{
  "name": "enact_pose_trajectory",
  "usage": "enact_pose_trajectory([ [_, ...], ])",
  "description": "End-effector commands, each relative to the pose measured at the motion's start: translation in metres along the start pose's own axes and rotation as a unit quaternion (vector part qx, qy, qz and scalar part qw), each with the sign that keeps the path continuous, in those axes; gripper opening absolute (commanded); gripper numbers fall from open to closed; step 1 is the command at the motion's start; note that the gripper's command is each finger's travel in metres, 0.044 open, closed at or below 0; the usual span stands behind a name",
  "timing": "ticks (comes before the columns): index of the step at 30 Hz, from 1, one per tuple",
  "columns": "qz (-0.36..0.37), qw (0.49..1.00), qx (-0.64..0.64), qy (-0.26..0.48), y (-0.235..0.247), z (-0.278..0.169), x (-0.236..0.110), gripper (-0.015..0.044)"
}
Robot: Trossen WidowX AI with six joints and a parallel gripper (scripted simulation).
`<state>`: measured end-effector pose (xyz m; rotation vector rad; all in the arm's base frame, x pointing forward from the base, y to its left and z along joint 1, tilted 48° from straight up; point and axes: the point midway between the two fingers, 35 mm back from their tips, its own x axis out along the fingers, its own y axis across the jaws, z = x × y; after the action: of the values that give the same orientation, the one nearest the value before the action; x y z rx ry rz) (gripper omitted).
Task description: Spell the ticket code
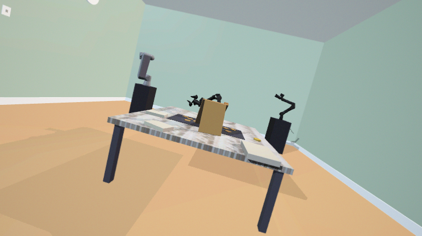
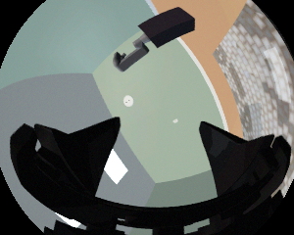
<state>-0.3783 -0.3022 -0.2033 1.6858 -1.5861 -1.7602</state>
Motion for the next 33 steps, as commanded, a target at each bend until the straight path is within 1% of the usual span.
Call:
enact_pose_trajectory([
  [1,-0.001,1.000,-0.004,0.003,0.000,-0.003,0.001,0.0426],
  [2,-0.005,1.000,-0.017,0.014,0.000,-0.012,0.002,0.0440],
  [8,-0.035,0.977,-0.160,0.139,-0.004,-0.121,0.009,0.0440],
  [12,-0.044,0.940,-0.253,0.226,-0.016,-0.194,0.000,0.0440],
  [16,-0.045,0.886,-0.339,0.313,-0.034,-0.263,-0.019,0.0440],
  [20,-0.036,0.818,-0.415,0.397,-0.057,-0.325,-0.049,0.0440],
  [24,-0.017,0.735,-0.479,0.480,-0.083,-0.379,-0.088,0.0440],
  [28,0.011,0.642,-0.527,0.557,-0.111,-0.424,-0.135,0.0440],
  [33,0.056,0.512,-0.565,0.645,-0.147,-0.464,-0.205,0.0440],
])
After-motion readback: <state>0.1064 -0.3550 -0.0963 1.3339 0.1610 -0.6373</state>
